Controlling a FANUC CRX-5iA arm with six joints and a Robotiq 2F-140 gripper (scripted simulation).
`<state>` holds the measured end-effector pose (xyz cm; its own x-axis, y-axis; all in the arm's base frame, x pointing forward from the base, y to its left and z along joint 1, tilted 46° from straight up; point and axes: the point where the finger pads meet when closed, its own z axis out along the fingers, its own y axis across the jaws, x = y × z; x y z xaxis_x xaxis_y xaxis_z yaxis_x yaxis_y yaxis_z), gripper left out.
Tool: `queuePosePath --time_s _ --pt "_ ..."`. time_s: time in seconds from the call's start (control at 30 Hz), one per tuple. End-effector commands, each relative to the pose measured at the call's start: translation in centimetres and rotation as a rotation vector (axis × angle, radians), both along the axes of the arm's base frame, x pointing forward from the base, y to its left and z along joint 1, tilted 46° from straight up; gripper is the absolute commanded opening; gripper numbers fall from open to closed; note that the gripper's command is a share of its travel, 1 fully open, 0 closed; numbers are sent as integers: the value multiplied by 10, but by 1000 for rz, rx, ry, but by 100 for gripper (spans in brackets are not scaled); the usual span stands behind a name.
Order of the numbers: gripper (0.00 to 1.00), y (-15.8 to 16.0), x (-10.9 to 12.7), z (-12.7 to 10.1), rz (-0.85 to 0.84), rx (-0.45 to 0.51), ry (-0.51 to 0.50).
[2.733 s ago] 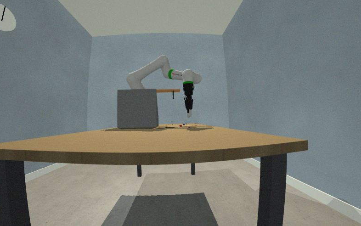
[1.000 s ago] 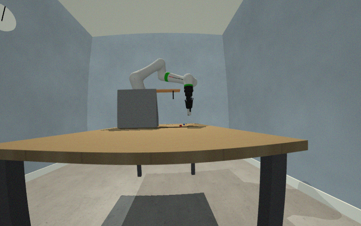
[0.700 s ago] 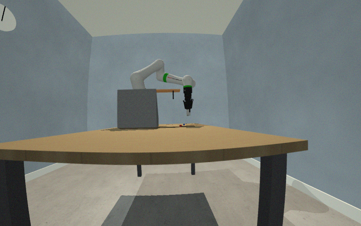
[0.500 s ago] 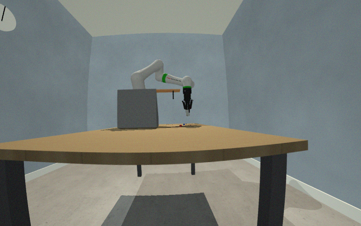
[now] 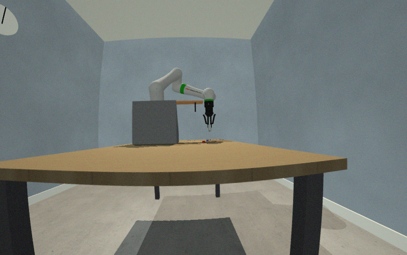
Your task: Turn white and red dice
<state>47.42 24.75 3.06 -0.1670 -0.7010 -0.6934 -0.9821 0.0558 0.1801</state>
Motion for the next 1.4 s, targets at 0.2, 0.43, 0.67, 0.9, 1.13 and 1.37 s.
queuePosePath --time_s 0.2,0.43,0.67,0.9,1.13,1.37 --pt "7 -2 -2 -6 -32 220 -16" --pt "7 -4 0 -8 -74 412 -37" --pt "7 -6 -1 -12 -109 595 -48" --pt "7 -9 -2 -18 -141 776 -57" --pt "7 -11 -4 -22 -163 903 -63" --pt "7 -14 -5 -26 -192 1063 -71"
